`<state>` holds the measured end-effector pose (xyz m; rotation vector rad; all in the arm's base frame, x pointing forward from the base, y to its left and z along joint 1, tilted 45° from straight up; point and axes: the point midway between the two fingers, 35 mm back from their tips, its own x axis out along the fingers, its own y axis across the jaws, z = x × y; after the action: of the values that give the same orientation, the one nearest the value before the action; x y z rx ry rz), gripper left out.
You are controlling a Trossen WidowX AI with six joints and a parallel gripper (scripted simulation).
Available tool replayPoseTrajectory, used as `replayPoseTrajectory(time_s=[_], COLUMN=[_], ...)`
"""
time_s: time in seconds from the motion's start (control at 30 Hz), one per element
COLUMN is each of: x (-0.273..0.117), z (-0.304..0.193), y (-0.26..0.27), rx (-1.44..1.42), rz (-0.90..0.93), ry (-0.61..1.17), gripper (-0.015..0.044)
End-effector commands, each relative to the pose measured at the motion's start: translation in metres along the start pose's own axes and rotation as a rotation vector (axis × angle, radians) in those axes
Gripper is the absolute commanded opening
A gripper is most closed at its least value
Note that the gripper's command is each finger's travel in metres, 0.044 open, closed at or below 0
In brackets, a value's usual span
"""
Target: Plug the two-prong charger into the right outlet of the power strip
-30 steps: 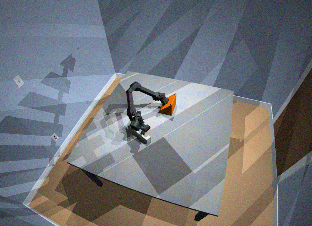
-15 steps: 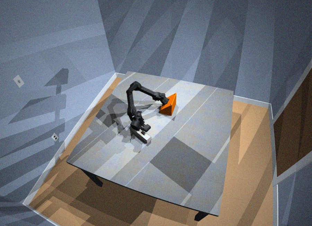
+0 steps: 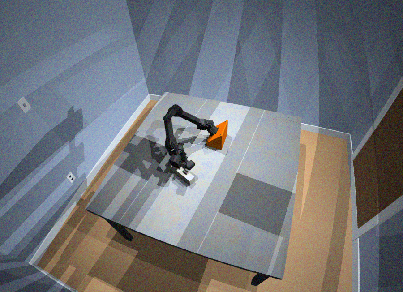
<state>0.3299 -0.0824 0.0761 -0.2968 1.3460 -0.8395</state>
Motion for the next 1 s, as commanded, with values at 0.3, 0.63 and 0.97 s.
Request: replayPoseTrajectory(time_s=[0.3, 0.63, 0.97], x=[0.0, 0.0, 0.001], z=[-0.003, -0.012, -0.023], y=[0.0, 0.0, 0.001], rx=[0.013, 0.013, 0.012], rz=[-0.002, -0.002, -0.002], ry=[-0.011, -0.011, -0.011], gripper=[0.044, 0.044, 0.044])
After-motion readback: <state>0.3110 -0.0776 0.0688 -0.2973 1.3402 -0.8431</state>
